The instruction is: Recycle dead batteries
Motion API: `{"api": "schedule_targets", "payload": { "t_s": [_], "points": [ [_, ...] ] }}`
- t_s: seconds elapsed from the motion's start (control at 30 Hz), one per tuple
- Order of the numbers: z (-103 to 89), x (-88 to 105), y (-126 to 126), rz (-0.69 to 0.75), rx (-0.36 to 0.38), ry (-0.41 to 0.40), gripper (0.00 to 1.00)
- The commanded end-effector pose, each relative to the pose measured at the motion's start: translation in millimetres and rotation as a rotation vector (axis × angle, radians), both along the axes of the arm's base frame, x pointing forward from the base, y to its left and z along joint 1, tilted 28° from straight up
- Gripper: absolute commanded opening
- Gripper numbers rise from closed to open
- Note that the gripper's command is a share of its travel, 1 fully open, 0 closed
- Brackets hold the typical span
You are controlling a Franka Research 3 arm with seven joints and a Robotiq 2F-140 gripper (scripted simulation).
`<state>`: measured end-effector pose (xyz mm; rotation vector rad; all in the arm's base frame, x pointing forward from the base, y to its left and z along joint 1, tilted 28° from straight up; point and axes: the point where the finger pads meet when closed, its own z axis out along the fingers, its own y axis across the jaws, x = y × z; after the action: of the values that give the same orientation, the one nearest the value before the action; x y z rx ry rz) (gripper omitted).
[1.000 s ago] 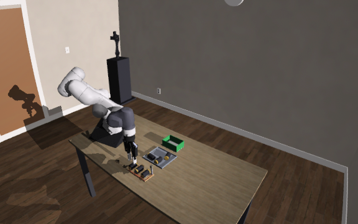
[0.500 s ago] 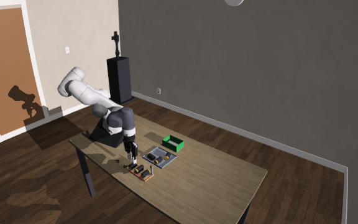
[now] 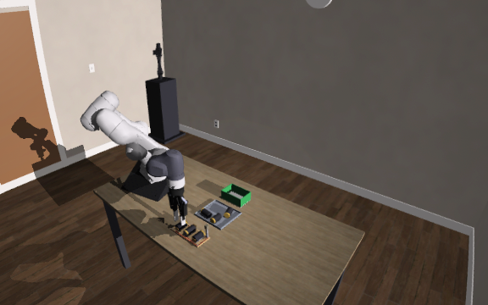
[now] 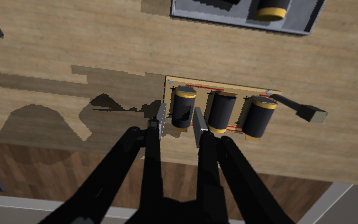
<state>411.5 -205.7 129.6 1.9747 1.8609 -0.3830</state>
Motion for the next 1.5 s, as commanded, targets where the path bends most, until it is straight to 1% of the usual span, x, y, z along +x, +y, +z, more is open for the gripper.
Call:
{"api": "schedule_targets", "payload": {
  "t_s": [0.0,0.1,0.33,0.57,0.9,0.93,1.47],
  "points": [
    [-10.1,7.8,-1.9,0.005,0.009,-0.022,0.29],
    [-14.1,8.2,-4.0,0.005,0.009,-0.022,0.29],
    [-14.6,8.3,-4.2,0.005,0.009,-0.022,0.29],
    [-22.7,9.1,-8.3,0.005,0.009,-0.022,0.29],
    [-23.1,9.1,-8.5,0.005,0.009,-0.022,0.29],
    [-23.1,9.1,-8.5,0.005,0.009,-0.022,0.16],
    [-23.1,9.1,-8.5,0.005,0.009,-0.022,0.16]
  ]
}}
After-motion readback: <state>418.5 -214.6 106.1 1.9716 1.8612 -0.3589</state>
